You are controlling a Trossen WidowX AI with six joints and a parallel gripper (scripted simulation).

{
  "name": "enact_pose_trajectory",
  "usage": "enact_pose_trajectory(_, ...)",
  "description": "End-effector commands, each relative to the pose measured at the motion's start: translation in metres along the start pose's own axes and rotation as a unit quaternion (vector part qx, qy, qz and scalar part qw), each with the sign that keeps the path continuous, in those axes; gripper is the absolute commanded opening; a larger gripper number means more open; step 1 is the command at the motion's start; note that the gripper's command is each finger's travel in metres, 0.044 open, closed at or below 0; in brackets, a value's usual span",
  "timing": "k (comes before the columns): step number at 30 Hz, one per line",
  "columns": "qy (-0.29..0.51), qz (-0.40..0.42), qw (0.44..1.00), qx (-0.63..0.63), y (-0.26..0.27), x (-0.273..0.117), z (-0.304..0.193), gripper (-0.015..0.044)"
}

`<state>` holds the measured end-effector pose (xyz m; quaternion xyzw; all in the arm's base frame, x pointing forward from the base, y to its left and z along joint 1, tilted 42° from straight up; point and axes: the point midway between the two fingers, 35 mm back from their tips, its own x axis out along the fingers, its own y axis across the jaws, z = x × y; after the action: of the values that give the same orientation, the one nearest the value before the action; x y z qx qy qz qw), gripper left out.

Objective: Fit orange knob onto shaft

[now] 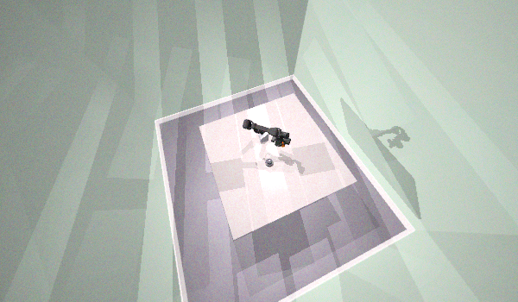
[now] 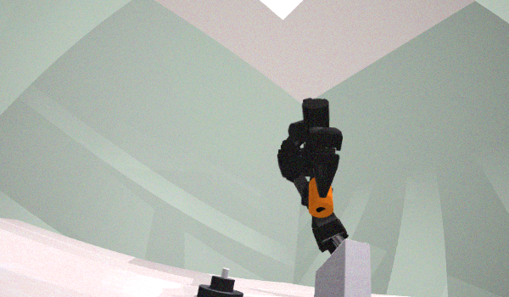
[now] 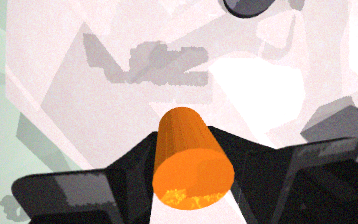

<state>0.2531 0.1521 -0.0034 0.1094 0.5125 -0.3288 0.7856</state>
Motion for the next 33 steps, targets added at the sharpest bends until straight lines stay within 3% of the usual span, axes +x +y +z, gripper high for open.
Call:
enact_pose_trajectory(1, -0.002, -0.028, 1.000, 0.004, 0.001, 0.005, 0.002, 0.0000)
enact_pose_trajectory(19, -0.003, -0.155, 0.988, 0.005, -0.002, 0.038, 0.003, 0.0000)
enact_pose_trajectory(33, -0.004, -0.173, 0.985, 0.007, -0.022, 0.123, 0.007, 0.0000)
